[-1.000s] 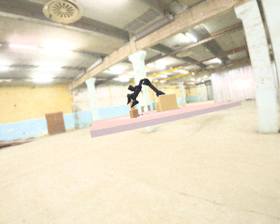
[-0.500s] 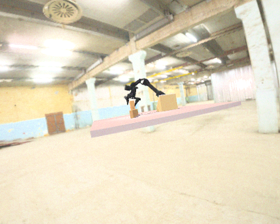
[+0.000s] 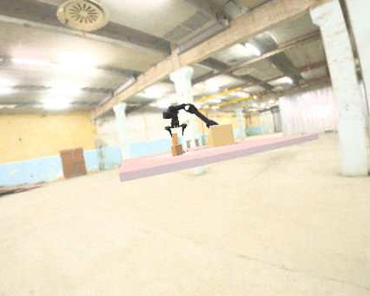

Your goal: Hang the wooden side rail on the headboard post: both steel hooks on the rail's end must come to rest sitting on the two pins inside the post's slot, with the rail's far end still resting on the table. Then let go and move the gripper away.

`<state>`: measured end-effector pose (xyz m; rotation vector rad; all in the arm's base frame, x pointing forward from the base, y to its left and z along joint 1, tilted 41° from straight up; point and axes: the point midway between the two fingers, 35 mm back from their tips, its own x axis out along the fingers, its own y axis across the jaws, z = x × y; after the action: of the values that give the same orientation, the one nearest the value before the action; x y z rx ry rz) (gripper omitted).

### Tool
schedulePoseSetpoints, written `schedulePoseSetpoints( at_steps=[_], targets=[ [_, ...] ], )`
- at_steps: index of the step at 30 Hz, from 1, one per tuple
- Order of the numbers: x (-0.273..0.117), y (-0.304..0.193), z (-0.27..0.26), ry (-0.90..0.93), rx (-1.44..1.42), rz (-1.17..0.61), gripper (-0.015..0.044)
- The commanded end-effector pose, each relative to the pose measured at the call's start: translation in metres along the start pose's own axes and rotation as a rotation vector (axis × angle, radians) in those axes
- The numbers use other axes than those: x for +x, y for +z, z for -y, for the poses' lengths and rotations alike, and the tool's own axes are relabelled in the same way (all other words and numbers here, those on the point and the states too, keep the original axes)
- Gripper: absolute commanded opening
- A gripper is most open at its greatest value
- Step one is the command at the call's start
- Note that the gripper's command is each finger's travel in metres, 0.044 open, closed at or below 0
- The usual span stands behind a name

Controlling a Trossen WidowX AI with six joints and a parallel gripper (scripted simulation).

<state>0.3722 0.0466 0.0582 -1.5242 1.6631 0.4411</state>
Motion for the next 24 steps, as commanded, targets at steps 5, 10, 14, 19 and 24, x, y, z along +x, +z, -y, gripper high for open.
schedulePoseSetpoints(
  at_steps=[5, 10, 14, 19, 24],
  targets=[
    [0.022, 0.0, -0.002, 0.02, -0.019, -0.004, 0.044],
    [0.035, -0.001, -0.003, 0.02, -0.019, -0.005, 0.044],
    [0.042, -0.001, -0.003, 0.02, -0.019, -0.005, 0.044],
    [0.05, -0.001, -0.003, 0.019, -0.019, -0.005, 0.044],
    [0.057, 0.0, -0.002, 0.019, -0.019, -0.005, 0.044]
  ],
)
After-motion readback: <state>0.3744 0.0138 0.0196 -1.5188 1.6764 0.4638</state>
